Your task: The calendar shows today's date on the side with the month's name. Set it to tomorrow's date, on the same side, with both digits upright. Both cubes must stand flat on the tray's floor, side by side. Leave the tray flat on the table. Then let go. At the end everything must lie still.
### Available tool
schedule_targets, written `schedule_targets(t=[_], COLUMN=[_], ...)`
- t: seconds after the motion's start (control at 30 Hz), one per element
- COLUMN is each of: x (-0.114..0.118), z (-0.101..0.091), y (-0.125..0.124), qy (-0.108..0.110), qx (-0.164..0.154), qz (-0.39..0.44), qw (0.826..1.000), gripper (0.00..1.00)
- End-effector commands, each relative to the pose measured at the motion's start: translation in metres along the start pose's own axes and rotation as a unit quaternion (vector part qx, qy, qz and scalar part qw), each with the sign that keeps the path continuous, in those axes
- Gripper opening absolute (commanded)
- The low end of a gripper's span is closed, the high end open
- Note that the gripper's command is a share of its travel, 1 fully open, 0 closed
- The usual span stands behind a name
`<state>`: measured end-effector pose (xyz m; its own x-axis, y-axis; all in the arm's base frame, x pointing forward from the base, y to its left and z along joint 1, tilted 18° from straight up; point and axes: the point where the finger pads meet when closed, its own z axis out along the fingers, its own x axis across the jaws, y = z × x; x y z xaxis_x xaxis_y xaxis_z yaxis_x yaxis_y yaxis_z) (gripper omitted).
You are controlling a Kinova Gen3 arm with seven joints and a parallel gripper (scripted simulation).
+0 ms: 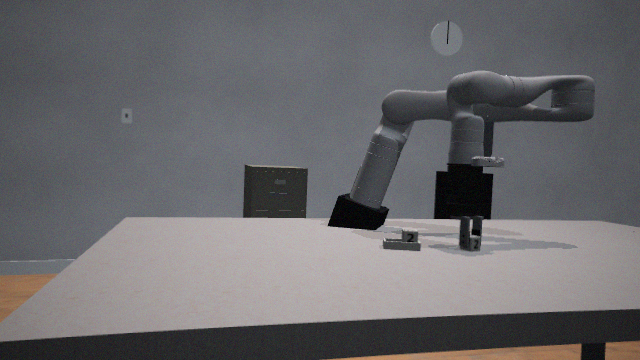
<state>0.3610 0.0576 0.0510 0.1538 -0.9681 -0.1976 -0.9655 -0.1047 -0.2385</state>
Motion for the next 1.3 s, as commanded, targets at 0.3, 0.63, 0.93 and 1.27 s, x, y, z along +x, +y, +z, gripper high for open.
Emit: schedule_targets(t=[0.3, 0.63, 0.93, 1.27], x=[0.0, 0.0, 0.0, 0.0], z=[0.0, -0.001, -0.02, -0.058], y=[0.0, 0.0, 0.0, 0.0], qy=[0.0, 0.0, 0.0, 0.0], qx=[0.001, 0.001, 0.001, 0.001], qz=[0.0, 0.0, 0.0, 0.0], qw=[1.0, 1.0, 1.0, 1.0], gripper=[0.6, 0.6, 0.6, 0.6])
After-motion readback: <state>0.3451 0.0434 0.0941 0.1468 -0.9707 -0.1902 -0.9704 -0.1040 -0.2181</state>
